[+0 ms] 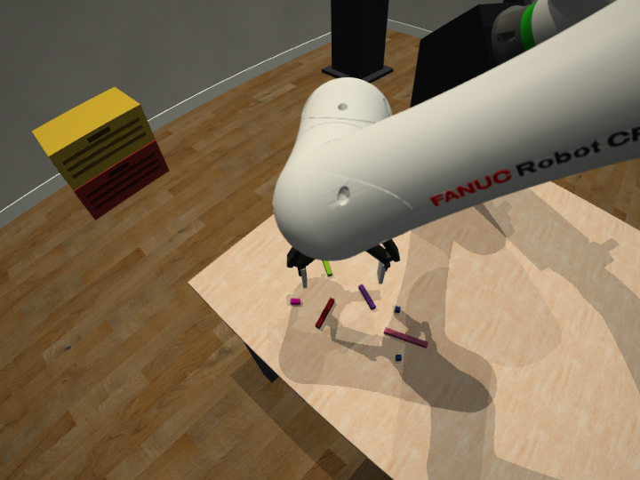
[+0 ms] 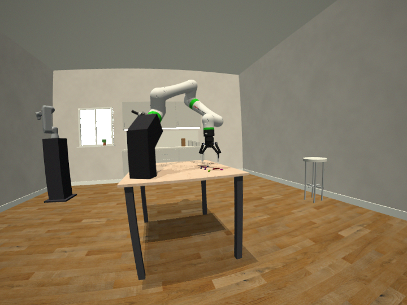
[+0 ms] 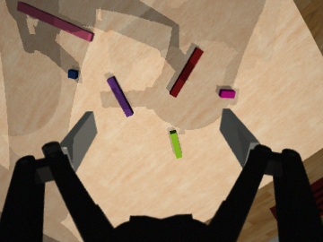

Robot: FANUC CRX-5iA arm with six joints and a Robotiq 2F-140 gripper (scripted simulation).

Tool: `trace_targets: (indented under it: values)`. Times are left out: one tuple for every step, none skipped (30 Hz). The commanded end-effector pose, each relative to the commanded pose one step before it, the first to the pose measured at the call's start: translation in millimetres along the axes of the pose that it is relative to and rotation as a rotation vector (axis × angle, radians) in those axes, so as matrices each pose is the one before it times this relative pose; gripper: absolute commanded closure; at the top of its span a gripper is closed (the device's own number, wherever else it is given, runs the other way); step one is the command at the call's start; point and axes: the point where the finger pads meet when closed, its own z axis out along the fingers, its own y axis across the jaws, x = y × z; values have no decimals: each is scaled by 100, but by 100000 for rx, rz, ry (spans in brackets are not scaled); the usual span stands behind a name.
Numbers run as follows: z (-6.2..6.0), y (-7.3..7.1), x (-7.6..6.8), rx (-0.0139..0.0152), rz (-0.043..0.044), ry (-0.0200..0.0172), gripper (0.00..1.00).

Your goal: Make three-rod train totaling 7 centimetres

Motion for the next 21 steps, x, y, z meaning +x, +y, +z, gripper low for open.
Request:
trace_targets:
  values:
    - [-18,69,40,-38,1263,-5,0]
    - [1,94,95,4,2570,2,0]
    - [1,152,164,7,4300,3,0]
    - [1,202,238,8,6009,2,0]
    - [1,158,212,6,5093,1,0]
    - [0,59,88,2,2033,0,0]
    - [0,74,116,2,2657,0,0]
    - [0,0,0,0,0,0,0]
    - [0,0,0,0,0,0,0]
    - [-1,231,387,5,8702,-2,0]
    - [-1,67,139,1,2983,-1,0]
    - [-1,50,113,0,2397,-1,0]
    - [-1,55,133,0,2779,-2,0]
    - [-1,55,144,-1,2982,-2,0]
    - [-1,51,147,-1,3018,-2,0]
    - [-1,46,148,-2,3004,-2,0]
    - [-2,41,148,-2,2986,-2,0]
    - [-2,36,149,-3,2982,-2,0]
    - [-2,31,150,-3,2977,-2,0]
    - [-2,27,151,-4,2977,-2,0]
    - [-2,22,152,-4,2976,-2,0]
